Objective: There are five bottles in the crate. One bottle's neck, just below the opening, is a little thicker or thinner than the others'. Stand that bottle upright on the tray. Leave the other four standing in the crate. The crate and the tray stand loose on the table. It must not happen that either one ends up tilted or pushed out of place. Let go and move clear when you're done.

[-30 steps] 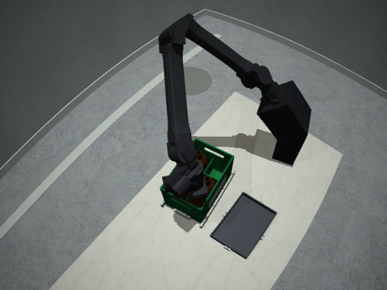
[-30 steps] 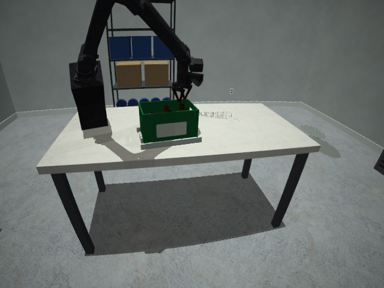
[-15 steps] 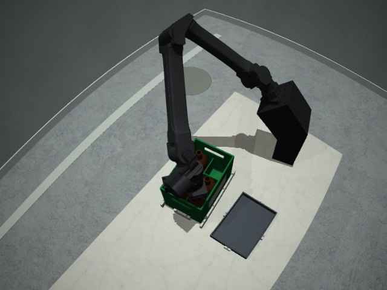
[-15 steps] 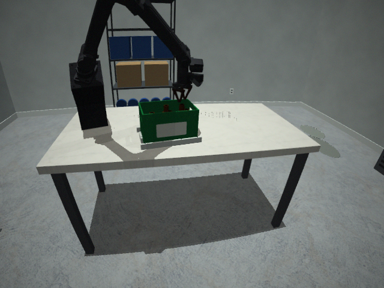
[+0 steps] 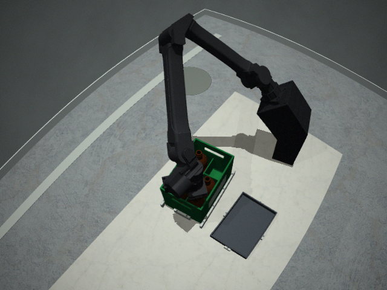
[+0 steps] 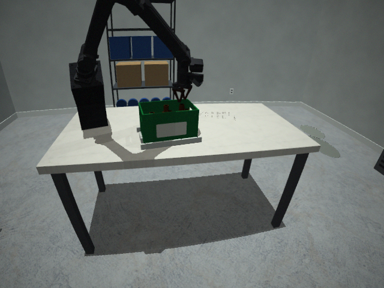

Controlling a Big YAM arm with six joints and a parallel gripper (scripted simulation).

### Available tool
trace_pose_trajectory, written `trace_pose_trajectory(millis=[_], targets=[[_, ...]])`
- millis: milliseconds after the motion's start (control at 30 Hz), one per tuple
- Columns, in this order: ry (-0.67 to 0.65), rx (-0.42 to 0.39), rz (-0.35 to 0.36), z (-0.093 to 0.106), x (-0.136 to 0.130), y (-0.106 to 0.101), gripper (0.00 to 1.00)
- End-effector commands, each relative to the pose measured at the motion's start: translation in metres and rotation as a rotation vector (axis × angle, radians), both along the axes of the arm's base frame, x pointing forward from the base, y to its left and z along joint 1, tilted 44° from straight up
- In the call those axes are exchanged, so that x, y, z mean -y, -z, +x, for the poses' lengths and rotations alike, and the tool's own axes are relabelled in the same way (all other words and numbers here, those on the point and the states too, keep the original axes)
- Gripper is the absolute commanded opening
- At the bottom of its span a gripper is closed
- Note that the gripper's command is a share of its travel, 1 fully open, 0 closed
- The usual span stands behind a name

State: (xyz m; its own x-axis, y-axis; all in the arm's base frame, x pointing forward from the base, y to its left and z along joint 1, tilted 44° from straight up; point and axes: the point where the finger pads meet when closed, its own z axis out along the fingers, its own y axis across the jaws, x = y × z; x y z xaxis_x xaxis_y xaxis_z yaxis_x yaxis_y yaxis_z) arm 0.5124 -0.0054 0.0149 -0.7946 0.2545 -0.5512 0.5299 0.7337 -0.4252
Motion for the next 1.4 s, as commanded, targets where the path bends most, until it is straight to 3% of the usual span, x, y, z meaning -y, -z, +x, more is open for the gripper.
trace_pose_trajectory(millis=[0, 1367], targets=[[-0.002, 0.004, 0.003, 0.0028, 0.0035, -0.001, 0.61], [-0.004, 0.009, 0.004, 0.0027, 0.0028, -0.0034, 0.61]])
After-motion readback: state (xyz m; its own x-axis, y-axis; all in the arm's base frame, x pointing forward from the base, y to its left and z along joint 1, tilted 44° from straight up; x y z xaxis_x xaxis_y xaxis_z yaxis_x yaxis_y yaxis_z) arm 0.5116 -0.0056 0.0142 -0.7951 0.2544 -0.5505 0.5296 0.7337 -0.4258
